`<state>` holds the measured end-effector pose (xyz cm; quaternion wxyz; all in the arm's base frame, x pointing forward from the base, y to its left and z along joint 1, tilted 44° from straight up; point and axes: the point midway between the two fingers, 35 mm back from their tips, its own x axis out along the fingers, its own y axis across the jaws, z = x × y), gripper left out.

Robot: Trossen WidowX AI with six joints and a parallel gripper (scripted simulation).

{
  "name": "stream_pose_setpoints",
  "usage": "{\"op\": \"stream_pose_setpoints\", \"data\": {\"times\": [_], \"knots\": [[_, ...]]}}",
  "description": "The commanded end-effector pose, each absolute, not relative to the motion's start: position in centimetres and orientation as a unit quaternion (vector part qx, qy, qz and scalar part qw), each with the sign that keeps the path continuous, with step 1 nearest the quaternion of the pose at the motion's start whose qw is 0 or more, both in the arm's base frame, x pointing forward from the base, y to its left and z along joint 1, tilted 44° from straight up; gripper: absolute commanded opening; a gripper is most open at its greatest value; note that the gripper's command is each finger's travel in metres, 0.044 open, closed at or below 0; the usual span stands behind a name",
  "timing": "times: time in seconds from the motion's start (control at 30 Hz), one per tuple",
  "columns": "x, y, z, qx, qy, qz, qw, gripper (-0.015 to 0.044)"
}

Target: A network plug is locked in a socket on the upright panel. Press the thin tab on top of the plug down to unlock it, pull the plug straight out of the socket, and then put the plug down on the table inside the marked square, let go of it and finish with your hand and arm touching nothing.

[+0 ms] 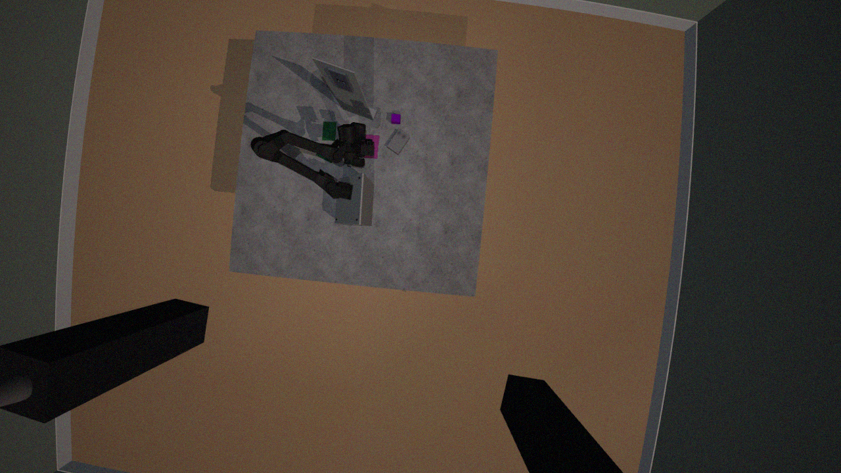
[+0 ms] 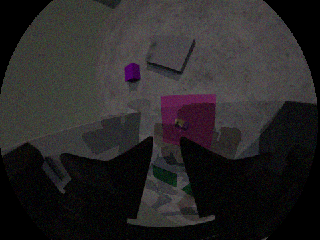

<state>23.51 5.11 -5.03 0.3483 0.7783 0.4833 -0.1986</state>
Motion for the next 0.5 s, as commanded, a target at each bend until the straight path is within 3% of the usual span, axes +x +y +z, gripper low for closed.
{"op": "stream_pose_setpoints", "data": {"times": [0.0,0.47], "knots": [[23.76,4.88,-4.5,0.78,0.481,-0.192,0.352,0.0156],[23.62,4.23,-3.57,0.781,0.481,-0.19,0.351,0.0156]]}}
